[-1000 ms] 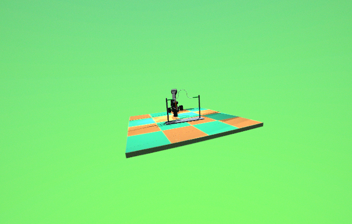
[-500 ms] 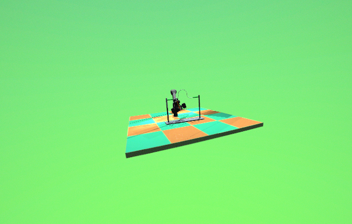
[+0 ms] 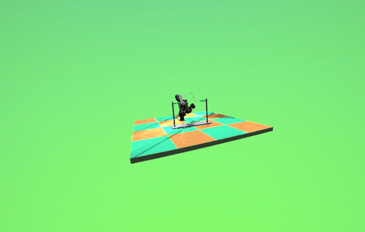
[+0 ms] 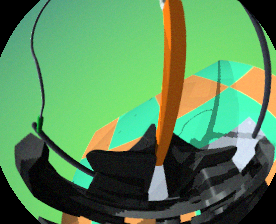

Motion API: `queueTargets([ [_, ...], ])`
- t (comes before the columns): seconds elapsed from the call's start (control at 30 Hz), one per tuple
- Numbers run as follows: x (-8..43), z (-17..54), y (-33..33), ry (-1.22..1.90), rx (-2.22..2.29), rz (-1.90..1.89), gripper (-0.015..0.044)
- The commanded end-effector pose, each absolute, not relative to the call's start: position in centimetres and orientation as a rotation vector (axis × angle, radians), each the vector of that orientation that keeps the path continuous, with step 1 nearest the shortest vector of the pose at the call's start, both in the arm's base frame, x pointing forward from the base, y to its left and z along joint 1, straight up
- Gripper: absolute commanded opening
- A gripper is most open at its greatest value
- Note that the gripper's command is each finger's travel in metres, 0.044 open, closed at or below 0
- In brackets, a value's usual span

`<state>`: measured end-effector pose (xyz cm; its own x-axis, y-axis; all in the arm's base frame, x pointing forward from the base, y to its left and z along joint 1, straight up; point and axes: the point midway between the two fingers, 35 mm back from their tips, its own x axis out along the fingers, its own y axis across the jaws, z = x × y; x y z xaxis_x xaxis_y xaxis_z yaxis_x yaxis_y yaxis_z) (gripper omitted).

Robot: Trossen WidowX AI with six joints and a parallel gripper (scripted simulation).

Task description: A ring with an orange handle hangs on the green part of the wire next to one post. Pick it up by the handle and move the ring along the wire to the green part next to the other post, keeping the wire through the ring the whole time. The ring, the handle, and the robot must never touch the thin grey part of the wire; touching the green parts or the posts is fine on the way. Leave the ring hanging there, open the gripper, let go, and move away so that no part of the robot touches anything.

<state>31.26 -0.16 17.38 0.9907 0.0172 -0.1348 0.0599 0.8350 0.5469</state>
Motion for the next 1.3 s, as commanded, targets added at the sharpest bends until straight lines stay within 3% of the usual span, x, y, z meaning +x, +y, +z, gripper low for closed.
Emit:
queueTargets([
  [0.0, 30.6, 18.8, 1.1, 0.172, 0.67, 0.006, -0.015],
  [1.27, 26.1, 28.1, 5.7, 0.472, 1.273, 0.314, -0.015],
])
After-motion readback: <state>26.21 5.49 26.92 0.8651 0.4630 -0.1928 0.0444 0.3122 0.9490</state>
